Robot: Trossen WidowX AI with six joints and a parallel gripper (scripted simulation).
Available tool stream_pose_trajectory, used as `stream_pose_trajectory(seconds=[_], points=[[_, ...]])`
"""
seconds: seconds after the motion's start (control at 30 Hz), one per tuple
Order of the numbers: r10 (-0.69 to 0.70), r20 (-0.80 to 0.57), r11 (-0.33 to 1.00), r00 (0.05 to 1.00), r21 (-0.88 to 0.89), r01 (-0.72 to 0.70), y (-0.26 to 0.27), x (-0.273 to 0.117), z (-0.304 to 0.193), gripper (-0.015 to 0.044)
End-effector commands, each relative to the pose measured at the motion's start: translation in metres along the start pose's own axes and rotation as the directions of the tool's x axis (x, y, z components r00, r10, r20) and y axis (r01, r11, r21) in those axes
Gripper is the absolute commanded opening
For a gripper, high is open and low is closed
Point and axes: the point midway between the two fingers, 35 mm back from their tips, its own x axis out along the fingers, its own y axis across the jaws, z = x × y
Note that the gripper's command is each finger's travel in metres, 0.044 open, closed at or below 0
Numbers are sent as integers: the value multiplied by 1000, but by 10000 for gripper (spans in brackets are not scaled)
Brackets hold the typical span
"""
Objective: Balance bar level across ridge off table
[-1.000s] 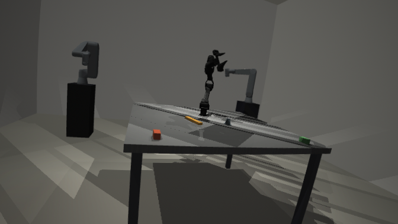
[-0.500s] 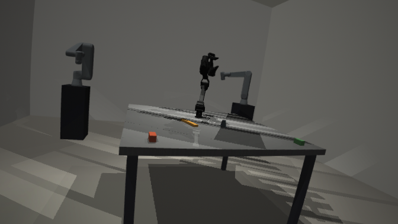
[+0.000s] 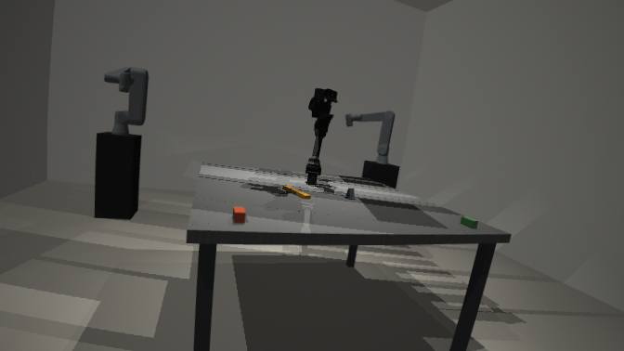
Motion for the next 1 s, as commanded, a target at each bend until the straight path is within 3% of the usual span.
stream_pose_trajectory(seconds=[0.0,0.43,0.97], points=[[-93,30,993,995,-72,95,-22,12,12,315],[-344,66,883,937,-316,347,-86,36,37,315],[-634,59,590,771,-607,532,-167,46,55,315]])
